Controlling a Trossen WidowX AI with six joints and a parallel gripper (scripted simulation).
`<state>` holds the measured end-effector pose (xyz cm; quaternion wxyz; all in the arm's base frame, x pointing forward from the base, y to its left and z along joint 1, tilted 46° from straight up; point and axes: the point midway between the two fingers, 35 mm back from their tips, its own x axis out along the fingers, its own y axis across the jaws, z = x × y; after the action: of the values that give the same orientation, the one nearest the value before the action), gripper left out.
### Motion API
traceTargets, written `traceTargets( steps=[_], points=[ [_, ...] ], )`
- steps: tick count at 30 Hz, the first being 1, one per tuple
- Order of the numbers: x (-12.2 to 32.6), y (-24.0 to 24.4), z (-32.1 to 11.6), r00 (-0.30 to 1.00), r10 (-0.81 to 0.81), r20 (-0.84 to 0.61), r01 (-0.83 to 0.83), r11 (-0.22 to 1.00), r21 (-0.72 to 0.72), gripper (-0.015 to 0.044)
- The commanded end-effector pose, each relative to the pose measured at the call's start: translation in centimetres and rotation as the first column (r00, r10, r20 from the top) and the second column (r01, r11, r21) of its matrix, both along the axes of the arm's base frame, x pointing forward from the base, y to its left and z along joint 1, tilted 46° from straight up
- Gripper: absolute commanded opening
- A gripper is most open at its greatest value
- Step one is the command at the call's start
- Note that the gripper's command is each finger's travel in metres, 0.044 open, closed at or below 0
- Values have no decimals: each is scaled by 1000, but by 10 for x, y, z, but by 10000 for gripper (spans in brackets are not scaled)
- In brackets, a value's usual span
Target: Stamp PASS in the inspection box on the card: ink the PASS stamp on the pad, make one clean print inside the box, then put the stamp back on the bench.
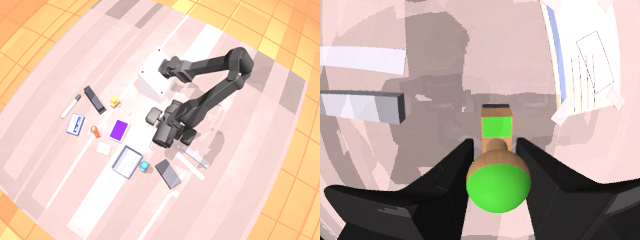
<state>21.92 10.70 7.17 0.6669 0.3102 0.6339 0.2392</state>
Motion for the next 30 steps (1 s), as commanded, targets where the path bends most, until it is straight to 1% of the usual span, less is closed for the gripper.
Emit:
traceTargets(
  steps=[1, 30],
  points=[
    [2, -2, 4, 1000, 2, 8, -2, 1000, 4, 0],
    [1, -12, 12, 1000, 3, 8, -3, 1000, 6, 0]
  ],
)
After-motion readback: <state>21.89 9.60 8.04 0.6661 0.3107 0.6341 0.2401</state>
